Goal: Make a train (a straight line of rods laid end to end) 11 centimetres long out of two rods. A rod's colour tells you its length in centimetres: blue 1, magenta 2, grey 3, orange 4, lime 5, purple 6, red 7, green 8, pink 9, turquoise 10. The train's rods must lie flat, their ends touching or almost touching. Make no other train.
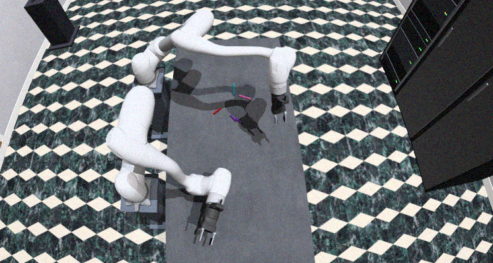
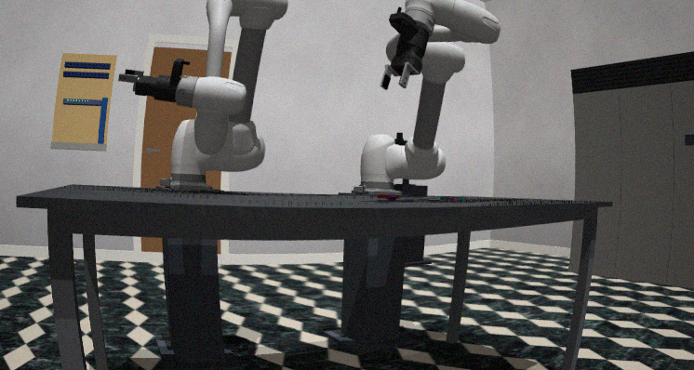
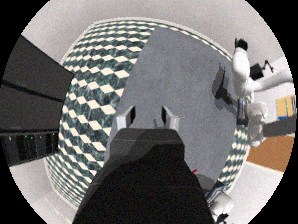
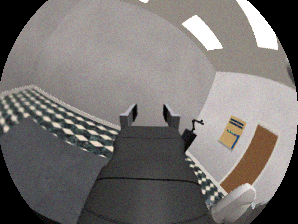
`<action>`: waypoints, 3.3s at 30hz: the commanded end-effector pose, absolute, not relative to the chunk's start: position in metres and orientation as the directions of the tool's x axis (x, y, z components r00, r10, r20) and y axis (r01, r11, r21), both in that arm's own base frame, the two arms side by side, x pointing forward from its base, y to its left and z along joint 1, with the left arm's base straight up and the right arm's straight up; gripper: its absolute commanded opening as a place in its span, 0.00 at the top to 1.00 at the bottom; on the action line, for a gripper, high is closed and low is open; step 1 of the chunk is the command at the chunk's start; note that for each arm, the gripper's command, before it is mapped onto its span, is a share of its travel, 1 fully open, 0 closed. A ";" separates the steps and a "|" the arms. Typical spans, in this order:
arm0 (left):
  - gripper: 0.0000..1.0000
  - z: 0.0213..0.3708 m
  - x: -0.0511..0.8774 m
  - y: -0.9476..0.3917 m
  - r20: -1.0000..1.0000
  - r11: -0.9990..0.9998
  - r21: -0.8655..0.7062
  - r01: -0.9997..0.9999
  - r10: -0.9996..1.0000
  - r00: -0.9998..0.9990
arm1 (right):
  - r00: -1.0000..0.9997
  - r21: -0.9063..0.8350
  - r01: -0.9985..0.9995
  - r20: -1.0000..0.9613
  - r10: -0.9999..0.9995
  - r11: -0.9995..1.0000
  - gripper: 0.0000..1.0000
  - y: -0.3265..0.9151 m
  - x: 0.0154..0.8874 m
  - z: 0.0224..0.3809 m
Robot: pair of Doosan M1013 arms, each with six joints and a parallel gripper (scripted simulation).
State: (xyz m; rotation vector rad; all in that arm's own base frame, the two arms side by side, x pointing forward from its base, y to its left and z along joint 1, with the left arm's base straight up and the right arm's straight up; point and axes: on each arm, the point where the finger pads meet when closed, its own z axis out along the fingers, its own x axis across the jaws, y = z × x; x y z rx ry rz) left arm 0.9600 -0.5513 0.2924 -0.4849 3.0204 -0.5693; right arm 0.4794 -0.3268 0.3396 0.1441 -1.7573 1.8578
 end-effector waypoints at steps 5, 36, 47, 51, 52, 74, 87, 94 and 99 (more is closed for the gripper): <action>0.00 0.295 0.960 -0.551 0.026 0.884 -0.361 -0.296 -0.308 -0.951 | -0.831 -0.883 -0.468 0.450 0.327 0.028 0.00 -0.327 0.479 0.340; 0.00 0.212 0.870 -0.524 0.124 0.662 -0.191 -0.725 -0.717 -0.686 | -0.726 -0.949 -0.208 0.311 0.613 0.236 0.00 -0.402 0.341 0.301; 0.00 0.160 0.796 -0.488 0.107 0.425 -0.089 -0.901 -0.895 -0.433 | -0.343 -0.952 0.207 0.145 0.928 0.225 0.00 -0.417 0.185 0.252; 0.00 0.151 0.781 -0.481 0.099 0.378 -0.074 -0.923 -0.918 -0.384 | -0.250 -0.944 0.270 0.120 0.961 0.189 0.00 -0.412 0.158 0.242; 0.00 0.139 0.762 -0.470 0.087 0.315 -0.057 -0.947 -0.944 -0.319 | -0.165 -0.935 0.320 0.101 0.981 0.150 0.00 -0.407 0.133 0.233; 0.00 0.082 0.649 -0.401 -0.002 -0.034 -0.007 -0.999 -0.999 0.034 | 0.870 -0.763 0.322 0.004 0.494 -0.561 0.00 -0.321 0.028 0.165; 0.00 0.080 0.648 -0.401 -0.002 -0.033 -0.003 -0.999 -0.999 0.033 | 0.998 -0.708 0.059 0.035 0.049 -0.704 0.00 -0.323 0.029 0.159; 0.00 0.080 0.648 -0.401 -0.002 -0.033 -0.003 -0.999 -0.999 0.033 | 0.999 -0.706 0.045 0.038 0.026 -0.707 0.00 -0.323 0.030 0.159; 0.00 0.080 0.648 -0.401 -0.002 -0.033 -0.003 -0.999 -0.999 0.033 | 0.999 -0.706 0.045 0.038 0.026 -0.707 0.00 -0.323 0.030 0.159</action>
